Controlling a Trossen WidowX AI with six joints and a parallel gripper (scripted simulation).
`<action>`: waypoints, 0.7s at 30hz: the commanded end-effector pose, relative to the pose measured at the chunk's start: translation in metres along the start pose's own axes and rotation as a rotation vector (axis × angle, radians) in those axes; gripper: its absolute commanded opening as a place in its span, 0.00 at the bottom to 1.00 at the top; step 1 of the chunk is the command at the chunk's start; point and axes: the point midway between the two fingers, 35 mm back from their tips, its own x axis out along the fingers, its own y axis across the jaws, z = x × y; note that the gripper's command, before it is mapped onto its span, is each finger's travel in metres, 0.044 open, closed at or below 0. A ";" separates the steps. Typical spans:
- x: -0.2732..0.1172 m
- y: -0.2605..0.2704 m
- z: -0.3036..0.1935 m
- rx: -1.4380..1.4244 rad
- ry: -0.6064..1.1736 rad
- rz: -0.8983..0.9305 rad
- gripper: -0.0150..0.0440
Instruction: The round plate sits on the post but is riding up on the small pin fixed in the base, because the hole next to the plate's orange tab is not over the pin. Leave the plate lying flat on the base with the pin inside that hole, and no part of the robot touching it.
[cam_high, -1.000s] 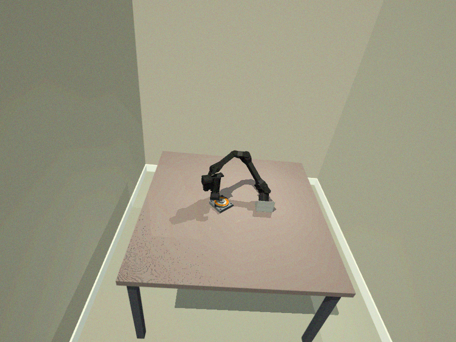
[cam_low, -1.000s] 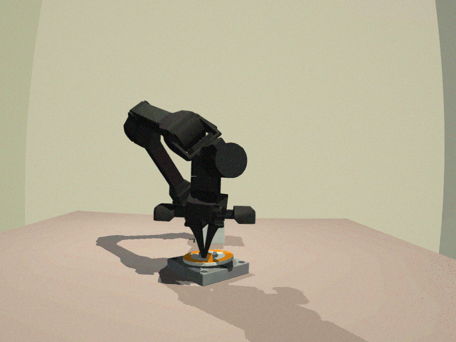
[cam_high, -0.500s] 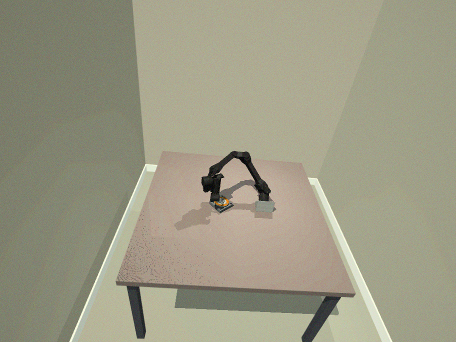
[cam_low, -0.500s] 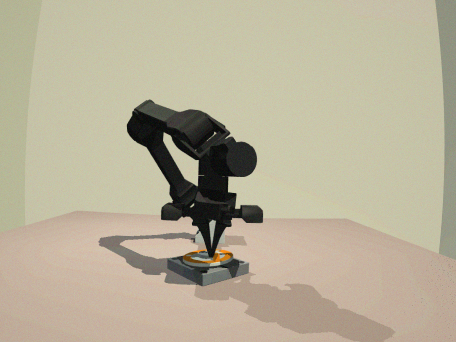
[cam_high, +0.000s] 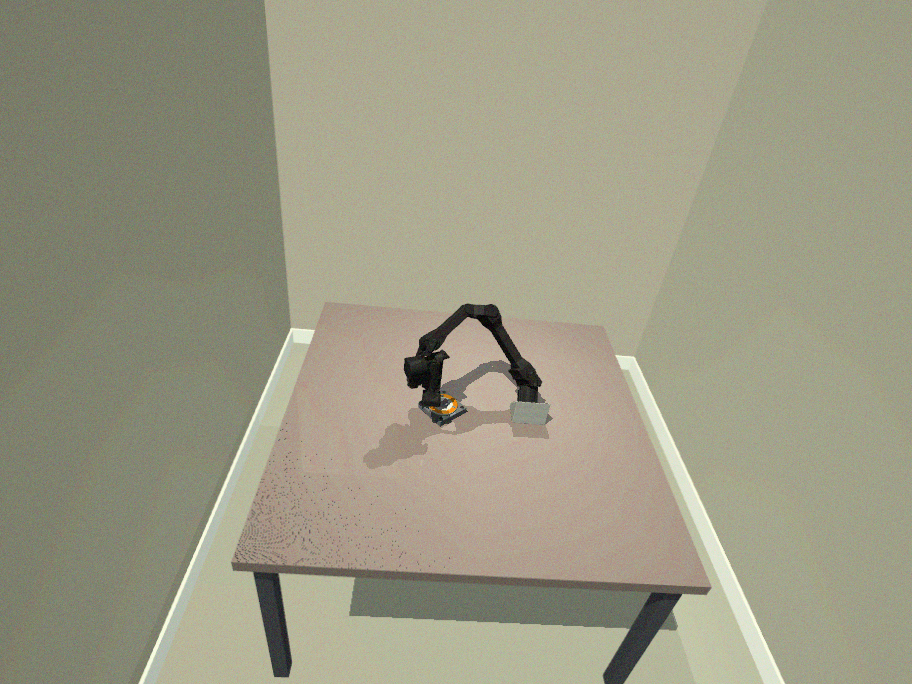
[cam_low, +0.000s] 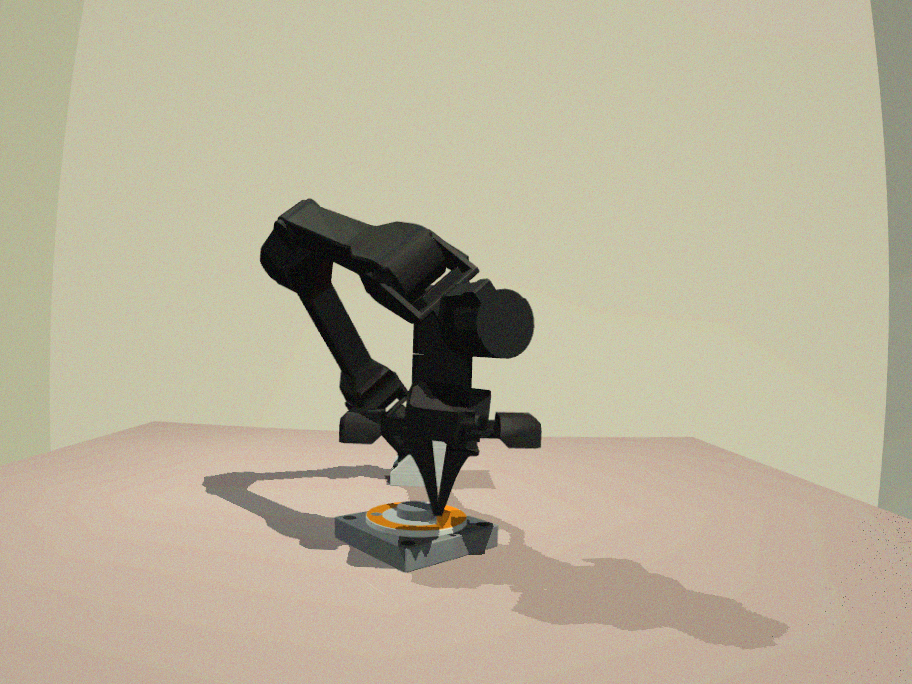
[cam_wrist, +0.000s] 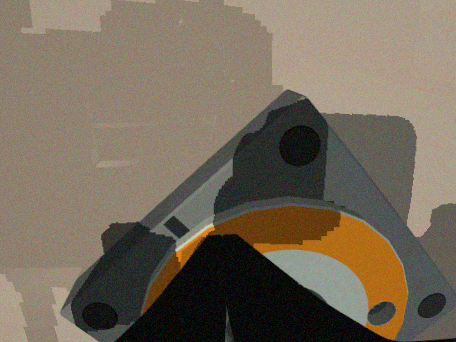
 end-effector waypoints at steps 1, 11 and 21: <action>-0.003 0.003 -0.001 0.001 0.005 0.002 0.25; -0.044 0.001 -0.001 0.000 0.005 0.003 0.25; -0.036 0.002 0.000 -0.005 0.002 0.001 0.25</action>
